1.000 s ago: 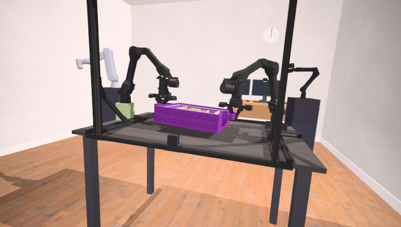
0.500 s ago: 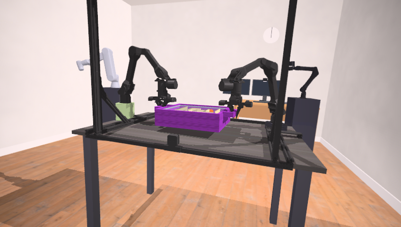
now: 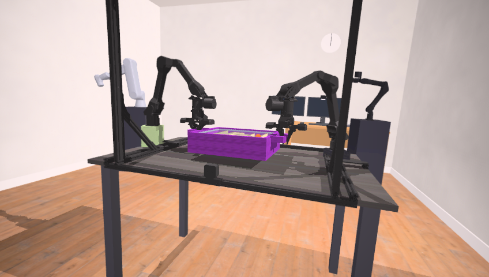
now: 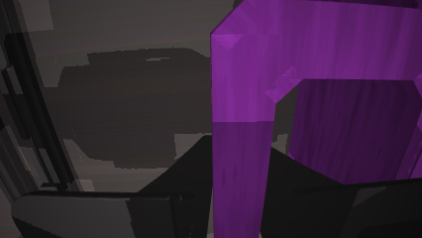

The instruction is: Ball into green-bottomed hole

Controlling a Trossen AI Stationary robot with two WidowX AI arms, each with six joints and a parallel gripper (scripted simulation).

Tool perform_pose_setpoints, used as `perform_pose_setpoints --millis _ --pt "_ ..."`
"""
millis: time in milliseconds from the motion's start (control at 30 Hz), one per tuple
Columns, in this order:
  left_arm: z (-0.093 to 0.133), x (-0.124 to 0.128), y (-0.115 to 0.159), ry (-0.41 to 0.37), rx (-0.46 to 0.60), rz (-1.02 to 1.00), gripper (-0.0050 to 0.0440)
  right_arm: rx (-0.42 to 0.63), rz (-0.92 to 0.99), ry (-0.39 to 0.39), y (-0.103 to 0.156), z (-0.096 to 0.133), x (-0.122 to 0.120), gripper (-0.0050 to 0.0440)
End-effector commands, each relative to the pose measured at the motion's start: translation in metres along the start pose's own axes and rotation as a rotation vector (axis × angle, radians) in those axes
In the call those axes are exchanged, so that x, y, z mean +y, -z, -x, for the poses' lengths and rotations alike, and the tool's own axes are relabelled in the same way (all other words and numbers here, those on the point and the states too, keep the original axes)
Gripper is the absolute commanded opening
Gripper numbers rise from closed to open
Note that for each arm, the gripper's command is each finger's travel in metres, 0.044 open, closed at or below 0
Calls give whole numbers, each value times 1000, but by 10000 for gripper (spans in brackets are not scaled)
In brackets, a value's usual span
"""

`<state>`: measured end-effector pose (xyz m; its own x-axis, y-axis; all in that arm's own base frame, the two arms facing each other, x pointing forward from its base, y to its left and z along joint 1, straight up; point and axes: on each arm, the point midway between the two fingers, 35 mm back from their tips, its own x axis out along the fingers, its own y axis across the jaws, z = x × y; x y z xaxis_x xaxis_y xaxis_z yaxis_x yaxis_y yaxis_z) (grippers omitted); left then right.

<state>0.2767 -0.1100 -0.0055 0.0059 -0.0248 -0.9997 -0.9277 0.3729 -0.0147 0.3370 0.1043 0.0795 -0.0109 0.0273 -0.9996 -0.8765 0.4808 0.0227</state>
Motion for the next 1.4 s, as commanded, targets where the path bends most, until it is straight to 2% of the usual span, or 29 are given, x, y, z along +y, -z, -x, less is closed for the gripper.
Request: perform_pose_setpoints --millis 0,100,400,733,833,1000,1200,1367 --pt "11 -4 0 -29 -13 0 20 11 2 38 1 -9 4 20" --pt "20 -6 1 -64 -27 0 20 25 1 72 0 -17 5 20" --pt "20 -6 1 -65 -19 0 20 17 2 73 1 -17 5 20" --pt "-3 -2 -1 28 5 -1 20 -7 1 -20 1 6 2 20" --pt "-4 -1 -1 33 1 -1 20 -4 1 -25 1 7 1 20" --pt "-1 -2 0 18 -8 -1 20 6 1 -10 1 3 2 20" --pt "17 -5 2 -50 -55 -1 20 53 1 58 -1 -14 5 20" --pt "18 -5 2 -53 -57 -1 20 55 1 61 -1 -15 5 20"
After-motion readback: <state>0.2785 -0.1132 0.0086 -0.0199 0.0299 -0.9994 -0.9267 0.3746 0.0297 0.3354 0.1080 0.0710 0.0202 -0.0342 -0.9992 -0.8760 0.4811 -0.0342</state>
